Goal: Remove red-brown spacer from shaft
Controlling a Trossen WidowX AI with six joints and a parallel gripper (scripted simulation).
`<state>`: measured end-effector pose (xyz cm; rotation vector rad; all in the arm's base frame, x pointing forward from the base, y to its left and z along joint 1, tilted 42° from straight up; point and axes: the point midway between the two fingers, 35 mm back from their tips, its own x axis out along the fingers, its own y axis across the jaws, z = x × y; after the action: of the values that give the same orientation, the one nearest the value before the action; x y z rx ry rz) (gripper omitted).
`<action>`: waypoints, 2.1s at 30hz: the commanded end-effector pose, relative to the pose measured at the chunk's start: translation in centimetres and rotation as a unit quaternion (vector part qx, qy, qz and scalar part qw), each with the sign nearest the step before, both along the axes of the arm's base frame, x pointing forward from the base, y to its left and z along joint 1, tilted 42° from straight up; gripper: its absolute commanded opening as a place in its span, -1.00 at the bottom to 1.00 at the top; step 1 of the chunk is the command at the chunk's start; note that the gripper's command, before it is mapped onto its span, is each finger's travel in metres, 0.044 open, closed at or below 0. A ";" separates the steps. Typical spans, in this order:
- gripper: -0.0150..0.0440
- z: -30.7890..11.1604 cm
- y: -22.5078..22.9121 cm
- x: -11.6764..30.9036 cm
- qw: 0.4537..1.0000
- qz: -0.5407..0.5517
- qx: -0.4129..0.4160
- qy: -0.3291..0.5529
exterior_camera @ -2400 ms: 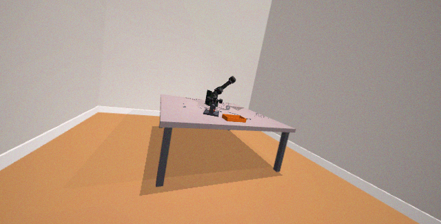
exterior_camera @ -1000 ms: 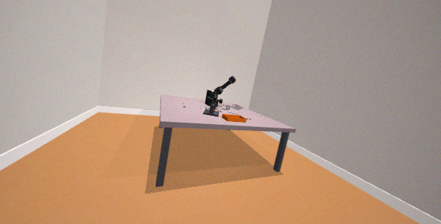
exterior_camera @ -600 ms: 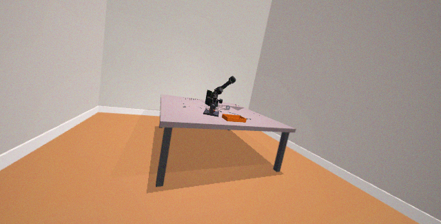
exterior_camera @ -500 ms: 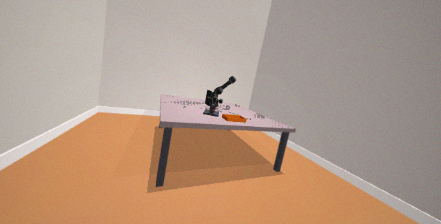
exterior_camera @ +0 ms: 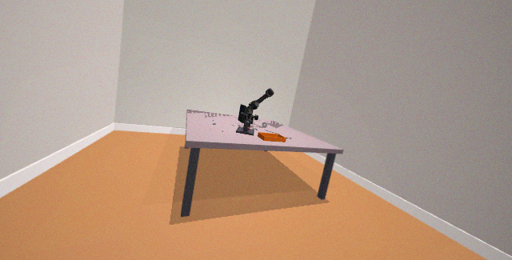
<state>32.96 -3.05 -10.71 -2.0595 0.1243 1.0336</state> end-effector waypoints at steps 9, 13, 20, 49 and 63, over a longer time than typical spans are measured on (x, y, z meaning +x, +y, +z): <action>-0.49 0.1 -0.1 0.4 1.000 0.000 -0.002 -0.004; -0.49 0.0 -0.1 0.4 1.000 0.000 -0.002 -0.004; -0.49 0.0 -0.2 0.5 1.000 0.000 -0.002 -0.004; -0.49 0.0 -0.2 0.7 1.000 0.000 -0.002 -0.004; -0.49 -0.1 -0.3 0.8 1.000 0.000 -0.002 -0.004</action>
<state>33.47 -3.23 -10.84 -2.0597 0.1250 1.0325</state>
